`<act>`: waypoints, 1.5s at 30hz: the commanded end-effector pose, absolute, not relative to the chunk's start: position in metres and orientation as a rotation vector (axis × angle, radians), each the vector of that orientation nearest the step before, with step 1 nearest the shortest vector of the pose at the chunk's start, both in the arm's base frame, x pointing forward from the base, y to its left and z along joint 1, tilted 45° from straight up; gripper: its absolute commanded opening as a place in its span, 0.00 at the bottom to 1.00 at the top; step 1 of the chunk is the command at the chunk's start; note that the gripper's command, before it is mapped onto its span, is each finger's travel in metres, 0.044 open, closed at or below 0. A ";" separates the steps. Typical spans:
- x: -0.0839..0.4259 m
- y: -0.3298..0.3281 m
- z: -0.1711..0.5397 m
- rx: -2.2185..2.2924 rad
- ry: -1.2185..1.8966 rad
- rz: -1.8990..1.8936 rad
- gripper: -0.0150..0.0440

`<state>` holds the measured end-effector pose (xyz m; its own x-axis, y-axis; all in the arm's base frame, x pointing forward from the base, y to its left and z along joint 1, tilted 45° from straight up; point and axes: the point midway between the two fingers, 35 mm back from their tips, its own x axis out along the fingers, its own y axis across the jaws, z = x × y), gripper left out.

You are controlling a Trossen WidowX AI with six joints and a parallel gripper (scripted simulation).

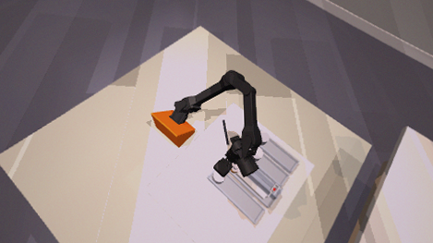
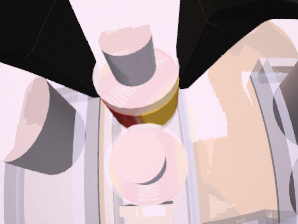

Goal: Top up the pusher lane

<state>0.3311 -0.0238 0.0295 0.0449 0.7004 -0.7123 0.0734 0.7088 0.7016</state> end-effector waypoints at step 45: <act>0.335 -0.012 0.019 0.673 1.448 0.547 0.25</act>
